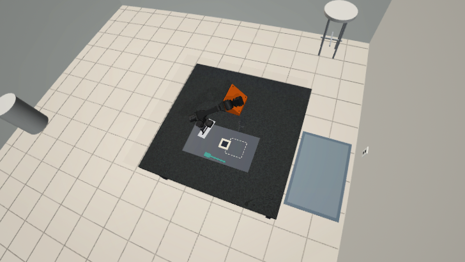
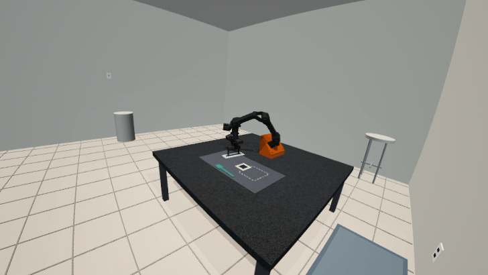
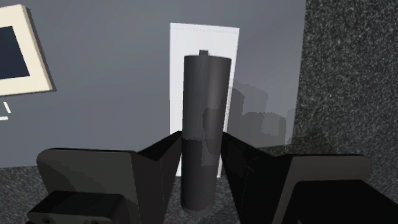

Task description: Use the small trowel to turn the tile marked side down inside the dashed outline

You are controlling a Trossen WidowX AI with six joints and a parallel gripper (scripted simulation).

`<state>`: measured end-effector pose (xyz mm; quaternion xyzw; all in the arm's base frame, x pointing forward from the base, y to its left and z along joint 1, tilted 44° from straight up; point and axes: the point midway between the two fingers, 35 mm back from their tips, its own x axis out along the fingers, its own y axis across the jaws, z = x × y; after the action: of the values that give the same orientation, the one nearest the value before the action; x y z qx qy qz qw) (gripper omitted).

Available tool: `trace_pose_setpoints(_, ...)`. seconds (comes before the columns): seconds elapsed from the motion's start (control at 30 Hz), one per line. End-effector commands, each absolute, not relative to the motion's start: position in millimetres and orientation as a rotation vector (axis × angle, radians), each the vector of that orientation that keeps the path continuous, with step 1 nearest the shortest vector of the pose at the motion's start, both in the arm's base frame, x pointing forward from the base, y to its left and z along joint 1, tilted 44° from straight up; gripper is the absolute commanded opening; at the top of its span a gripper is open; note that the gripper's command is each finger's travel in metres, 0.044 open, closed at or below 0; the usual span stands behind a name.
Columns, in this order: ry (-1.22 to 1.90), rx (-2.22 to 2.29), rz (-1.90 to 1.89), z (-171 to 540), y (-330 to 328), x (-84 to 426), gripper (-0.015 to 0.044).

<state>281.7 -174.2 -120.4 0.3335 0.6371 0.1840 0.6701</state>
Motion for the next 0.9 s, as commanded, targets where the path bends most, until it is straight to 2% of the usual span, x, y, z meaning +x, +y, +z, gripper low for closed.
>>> trace_pose_setpoints(0.0,1.384,0.629,0.518,-120.5,-173.6,283.1,0.0130)
trace_pose_setpoints(0.87,1.111,0.078,0.928,-120.5,-173.6,283.1,0.0130)
